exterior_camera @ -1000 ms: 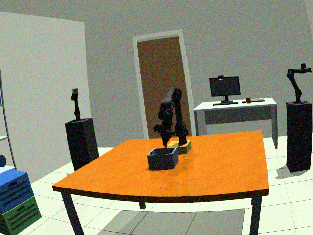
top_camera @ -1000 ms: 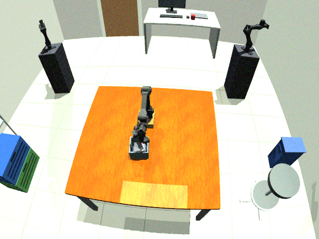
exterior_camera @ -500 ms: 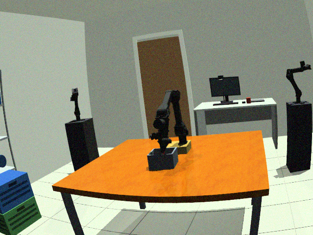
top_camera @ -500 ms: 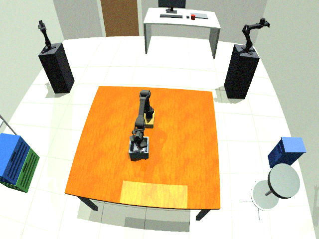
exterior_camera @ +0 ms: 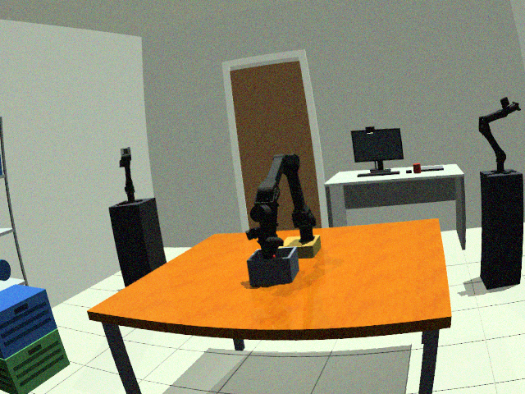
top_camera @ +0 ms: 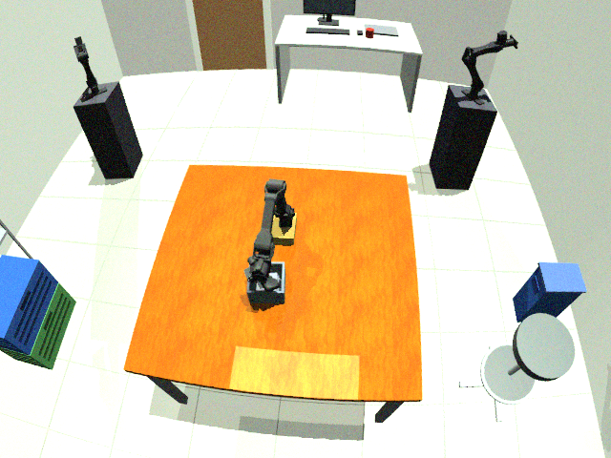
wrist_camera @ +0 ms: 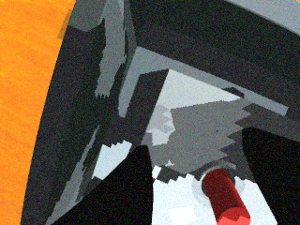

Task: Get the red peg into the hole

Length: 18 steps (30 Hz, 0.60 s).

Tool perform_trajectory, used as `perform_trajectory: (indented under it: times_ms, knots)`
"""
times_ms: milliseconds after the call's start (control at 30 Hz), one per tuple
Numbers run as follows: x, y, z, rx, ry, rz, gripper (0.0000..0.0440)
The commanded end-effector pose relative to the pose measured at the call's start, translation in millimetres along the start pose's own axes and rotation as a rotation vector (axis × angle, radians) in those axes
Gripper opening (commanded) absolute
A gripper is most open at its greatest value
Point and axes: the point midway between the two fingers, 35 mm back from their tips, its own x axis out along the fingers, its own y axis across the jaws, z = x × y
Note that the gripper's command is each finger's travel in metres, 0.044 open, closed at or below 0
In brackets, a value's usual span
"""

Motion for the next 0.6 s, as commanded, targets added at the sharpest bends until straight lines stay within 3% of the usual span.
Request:
perform_trajectory:
  times_ms: [0,100,333,567]
  knots:
    - [2.9,3.2,6.9,-0.011,0.004,-0.001,0.0222]
    - [4.7,5.9,14.4,-0.015,-0.001,0.0,0.0274]
    - [1.2,16.0,37.4,-0.009,-0.045,0.036,0.044]
    - [-6.5,25.3,62.0,0.01,-0.114,0.082,0.044]
